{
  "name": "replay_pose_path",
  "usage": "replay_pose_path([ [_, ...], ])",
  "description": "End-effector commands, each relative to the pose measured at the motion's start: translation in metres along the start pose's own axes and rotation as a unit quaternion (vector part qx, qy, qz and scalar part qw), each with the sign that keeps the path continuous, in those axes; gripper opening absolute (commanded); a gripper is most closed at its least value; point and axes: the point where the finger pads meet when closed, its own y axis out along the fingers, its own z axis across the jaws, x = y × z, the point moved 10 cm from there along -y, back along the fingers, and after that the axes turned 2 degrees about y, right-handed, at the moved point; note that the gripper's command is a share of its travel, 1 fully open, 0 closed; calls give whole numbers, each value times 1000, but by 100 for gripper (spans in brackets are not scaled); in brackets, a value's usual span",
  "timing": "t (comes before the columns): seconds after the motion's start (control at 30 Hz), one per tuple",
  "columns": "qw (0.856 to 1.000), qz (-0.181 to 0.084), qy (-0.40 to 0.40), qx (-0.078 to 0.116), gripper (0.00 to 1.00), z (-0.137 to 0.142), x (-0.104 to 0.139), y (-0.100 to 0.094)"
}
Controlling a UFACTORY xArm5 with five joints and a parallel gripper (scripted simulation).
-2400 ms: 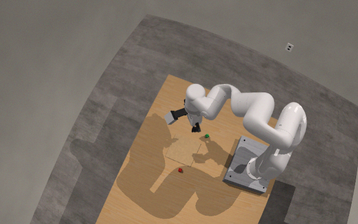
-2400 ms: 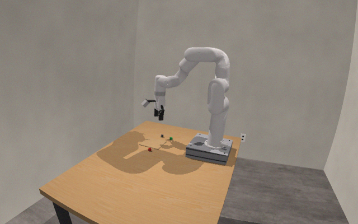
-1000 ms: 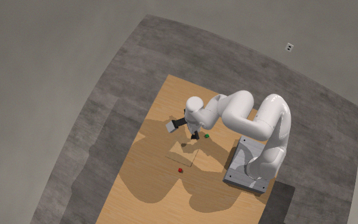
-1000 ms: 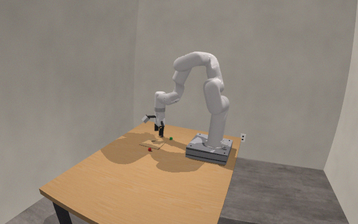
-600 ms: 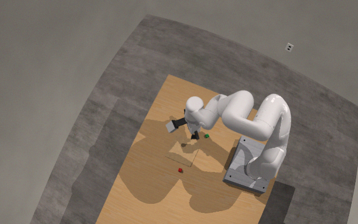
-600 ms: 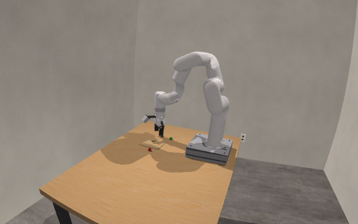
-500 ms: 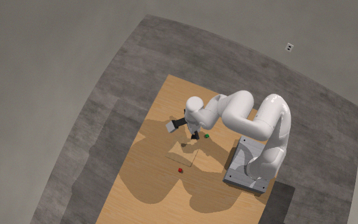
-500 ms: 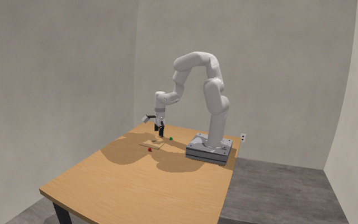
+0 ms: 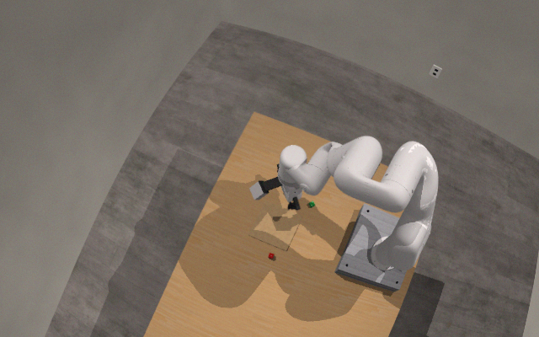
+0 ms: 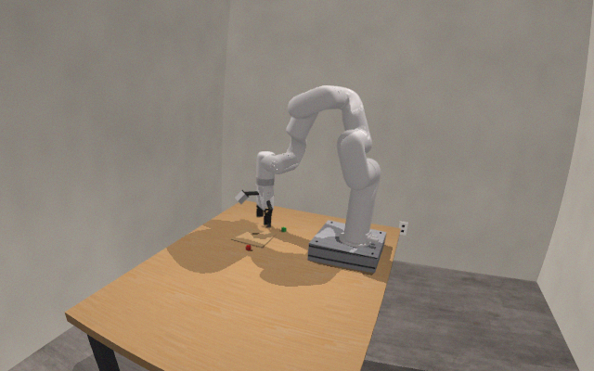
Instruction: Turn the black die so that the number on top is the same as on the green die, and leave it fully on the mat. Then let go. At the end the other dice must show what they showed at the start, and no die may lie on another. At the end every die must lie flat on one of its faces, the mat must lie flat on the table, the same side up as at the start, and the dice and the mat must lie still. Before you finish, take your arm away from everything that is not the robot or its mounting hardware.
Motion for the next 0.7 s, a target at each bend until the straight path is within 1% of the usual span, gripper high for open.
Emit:
replay_pose_path([
  [0.0, 1000, 1, 0, 1, 100, -1, 0, -1],
  [0.13, 1000, 1, 0, 1, 100, -12, 8, -1],
  [0.43, 1000, 1, 0, 1, 100, -49, 37, 0],
  [0.67, 1000, 1, 0, 1, 100, -58, 45, 0],
])
